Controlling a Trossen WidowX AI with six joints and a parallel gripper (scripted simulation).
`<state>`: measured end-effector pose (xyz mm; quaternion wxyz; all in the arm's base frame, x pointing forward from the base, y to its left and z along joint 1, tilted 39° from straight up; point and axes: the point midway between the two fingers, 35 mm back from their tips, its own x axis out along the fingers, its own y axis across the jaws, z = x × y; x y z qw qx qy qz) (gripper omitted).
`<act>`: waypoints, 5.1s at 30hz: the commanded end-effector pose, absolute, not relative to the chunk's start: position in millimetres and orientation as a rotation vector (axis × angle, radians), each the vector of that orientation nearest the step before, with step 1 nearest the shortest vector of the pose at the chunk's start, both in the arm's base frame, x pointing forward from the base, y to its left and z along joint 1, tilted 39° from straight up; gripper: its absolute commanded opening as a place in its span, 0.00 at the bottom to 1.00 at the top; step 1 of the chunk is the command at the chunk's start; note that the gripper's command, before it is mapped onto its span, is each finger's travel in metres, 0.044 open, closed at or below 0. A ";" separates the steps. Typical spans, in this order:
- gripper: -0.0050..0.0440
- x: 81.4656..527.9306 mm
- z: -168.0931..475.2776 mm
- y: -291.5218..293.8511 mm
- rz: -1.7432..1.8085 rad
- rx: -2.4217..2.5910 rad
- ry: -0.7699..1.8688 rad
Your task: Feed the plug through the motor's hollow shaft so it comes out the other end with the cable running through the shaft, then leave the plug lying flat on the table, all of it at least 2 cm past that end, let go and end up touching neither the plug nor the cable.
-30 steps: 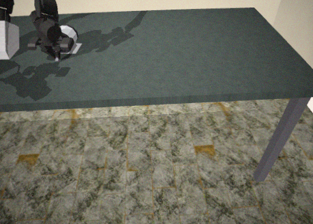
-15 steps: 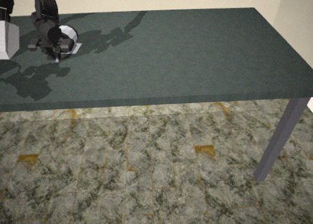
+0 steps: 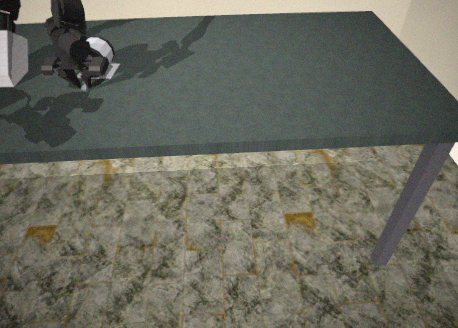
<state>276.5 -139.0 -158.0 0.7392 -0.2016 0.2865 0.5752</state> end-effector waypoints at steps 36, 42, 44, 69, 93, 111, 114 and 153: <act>0.10 249.5 -171.1 -147.9 1.268 -0.435 0.632; 0.10 242.9 -174.0 -149.9 1.269 -0.433 0.631; 0.10 242.9 -174.0 -149.9 1.269 -0.433 0.631; 0.43 246.9 -173.4 -149.5 1.267 -0.439 0.629; 0.18 247.6 -173.7 -147.7 1.270 -0.437 0.632; 0.10 213.1 -189.0 -159.4 1.269 -0.433 0.631; 0.10 212.7 -189.1 -159.5 1.269 -0.433 0.631; 0.33 218.3 -188.2 -157.4 1.269 -0.440 0.632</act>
